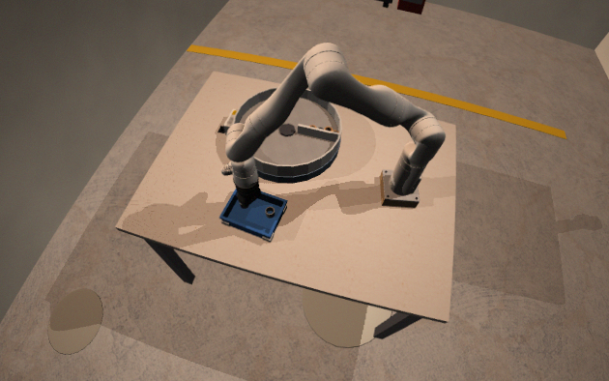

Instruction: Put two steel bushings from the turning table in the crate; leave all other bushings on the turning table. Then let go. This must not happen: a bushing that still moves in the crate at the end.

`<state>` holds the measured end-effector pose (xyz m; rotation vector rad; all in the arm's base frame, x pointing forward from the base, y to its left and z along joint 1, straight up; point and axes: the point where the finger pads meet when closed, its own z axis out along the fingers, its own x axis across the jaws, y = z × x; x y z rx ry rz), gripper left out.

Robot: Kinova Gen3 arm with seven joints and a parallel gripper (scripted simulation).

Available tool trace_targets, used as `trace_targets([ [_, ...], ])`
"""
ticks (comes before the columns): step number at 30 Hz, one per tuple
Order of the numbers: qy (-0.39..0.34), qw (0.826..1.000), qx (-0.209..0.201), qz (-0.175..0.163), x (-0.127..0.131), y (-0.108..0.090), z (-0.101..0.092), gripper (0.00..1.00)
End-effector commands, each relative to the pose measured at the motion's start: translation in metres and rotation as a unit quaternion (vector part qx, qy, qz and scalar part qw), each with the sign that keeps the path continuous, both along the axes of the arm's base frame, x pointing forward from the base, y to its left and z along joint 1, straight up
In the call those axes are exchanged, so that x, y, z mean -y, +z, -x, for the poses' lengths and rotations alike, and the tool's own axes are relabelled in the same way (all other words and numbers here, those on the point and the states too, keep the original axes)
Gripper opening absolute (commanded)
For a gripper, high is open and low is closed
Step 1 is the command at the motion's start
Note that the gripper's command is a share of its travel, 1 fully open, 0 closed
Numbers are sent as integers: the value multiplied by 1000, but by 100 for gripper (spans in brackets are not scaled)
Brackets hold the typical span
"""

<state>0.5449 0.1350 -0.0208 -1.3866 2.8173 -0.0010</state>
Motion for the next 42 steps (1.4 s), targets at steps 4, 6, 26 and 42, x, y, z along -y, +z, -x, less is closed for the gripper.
trace_targets([
  [4, 0, 1000, 1, 0, 0, 2, -1, 42],
  [6, 0, 1000, 1, 0, 0, 5, -1, 42],
  [26, 0, 1000, 1, 0, 0, 13, -1, 42],
  [42, 0, 1000, 1, 0, 0, 18, -1, 42],
])
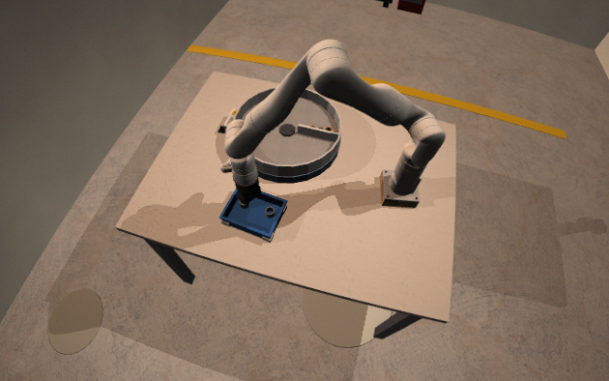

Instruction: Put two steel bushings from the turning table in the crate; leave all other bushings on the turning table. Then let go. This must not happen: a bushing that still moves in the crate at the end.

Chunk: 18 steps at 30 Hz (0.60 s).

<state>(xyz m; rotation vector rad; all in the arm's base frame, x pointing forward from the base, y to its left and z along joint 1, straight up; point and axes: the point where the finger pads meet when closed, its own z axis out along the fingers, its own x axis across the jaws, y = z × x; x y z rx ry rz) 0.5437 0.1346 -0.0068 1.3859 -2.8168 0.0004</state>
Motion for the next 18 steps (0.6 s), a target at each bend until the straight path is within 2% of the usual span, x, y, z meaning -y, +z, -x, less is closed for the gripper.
trace_targets([
  [1, 0, 1000, 3, -1, -1, 4, -2, 42],
  [18, 0, 1000, 3, -1, -1, 10, -2, 42],
])
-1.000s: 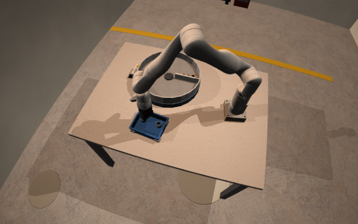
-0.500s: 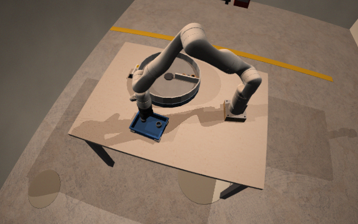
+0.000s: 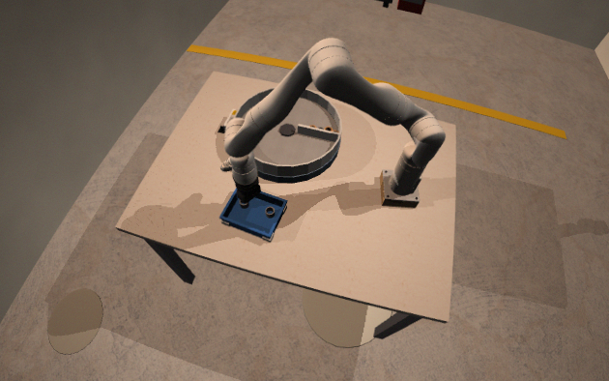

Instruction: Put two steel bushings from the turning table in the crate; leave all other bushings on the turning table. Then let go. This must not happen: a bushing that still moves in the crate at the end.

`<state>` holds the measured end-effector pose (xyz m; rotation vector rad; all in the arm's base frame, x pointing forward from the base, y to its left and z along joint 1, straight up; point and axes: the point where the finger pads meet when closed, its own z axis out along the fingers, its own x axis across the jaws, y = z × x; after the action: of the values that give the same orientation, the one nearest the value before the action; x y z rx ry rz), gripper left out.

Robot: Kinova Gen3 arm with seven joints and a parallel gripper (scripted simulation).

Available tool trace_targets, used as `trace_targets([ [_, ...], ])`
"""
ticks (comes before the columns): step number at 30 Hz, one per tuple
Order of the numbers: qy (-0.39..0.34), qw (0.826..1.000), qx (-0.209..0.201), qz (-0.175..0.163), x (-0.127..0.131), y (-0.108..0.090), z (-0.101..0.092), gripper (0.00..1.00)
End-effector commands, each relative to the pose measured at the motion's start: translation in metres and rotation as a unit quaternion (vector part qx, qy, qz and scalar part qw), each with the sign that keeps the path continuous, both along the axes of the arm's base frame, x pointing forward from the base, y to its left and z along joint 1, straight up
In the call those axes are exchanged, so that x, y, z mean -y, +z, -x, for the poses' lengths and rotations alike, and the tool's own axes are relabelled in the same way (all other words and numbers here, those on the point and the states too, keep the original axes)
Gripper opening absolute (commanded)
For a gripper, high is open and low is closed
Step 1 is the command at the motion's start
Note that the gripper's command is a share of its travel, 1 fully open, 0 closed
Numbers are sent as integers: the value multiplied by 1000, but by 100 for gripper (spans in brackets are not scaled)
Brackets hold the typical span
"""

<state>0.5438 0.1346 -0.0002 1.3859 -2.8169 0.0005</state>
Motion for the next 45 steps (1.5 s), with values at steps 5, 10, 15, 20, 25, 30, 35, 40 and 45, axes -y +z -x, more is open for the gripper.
trace_targets([
  [5, 0, 1000, 3, -1, -1, 3, -2, 42],
  [10, 0, 1000, 3, -1, -1, 3, -2, 42],
  [15, 0, 1000, 3, -1, -1, 8, -2, 42],
  [20, 0, 1000, 3, -1, -1, 9, -2, 42],
  [25, 0, 1000, 3, -1, -1, 9, -2, 42],
  [30, 0, 1000, 3, -1, -1, 33, -2, 42],
  [35, 0, 1000, 3, -1, -1, 69, -1, 42],
  [40, 0, 1000, 3, -1, -1, 69, -1, 42],
  [45, 0, 1000, 3, -1, -1, 69, -1, 42],
])
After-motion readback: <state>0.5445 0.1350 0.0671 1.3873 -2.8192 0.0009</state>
